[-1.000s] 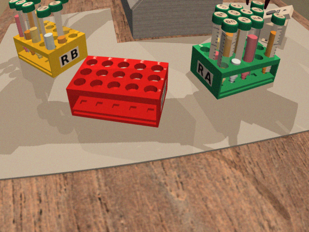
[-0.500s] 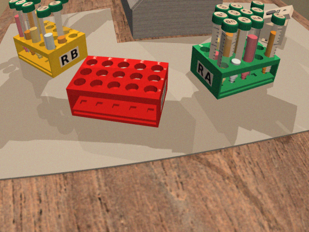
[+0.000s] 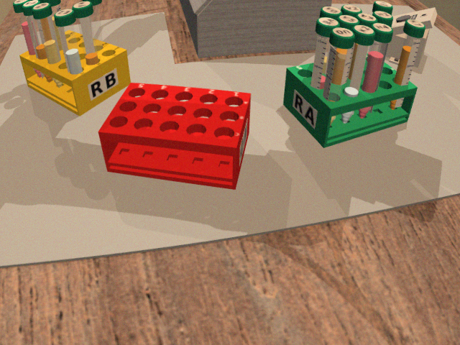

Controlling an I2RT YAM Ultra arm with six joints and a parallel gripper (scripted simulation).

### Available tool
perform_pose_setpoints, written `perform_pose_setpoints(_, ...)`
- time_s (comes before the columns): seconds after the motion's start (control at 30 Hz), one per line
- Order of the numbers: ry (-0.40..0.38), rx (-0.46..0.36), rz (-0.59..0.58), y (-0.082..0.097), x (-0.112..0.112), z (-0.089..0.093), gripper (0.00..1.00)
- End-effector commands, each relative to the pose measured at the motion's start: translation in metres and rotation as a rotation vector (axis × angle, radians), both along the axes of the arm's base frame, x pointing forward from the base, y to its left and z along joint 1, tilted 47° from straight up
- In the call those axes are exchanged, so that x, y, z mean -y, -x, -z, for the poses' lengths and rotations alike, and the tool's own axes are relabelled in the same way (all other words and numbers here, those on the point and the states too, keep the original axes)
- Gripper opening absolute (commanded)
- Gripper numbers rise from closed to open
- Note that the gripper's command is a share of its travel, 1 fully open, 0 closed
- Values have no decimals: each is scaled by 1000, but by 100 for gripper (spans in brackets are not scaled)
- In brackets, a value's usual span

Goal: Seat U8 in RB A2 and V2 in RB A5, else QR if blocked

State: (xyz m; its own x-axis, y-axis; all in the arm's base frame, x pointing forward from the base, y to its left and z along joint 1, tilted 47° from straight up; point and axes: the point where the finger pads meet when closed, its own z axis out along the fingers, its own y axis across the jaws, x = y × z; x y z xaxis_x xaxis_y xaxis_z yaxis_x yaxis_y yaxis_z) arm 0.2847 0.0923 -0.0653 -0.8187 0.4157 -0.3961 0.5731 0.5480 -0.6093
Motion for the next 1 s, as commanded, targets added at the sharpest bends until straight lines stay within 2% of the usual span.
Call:
perform_pose_setpoints(0.0,-3,14,-4,-2,-10,-11,30)
perform_pose_setpoints(0.07,-3,14,-4,-2,-10,-11,30)
perform_pose_setpoints(0.1,8,-1,-1,1,-3,-7,30)
perform_pose_setpoints(0.13,24,-10,4,5,8,-17,30)
perform_pose_setpoints(0.57,24,-17,0,8,67,-76,30)
perform_pose_setpoints(0.67,19,-8,-7,7,68,-80,30)
perform_pose_setpoints(0.97,24,-19,1,12,112,-123,30)
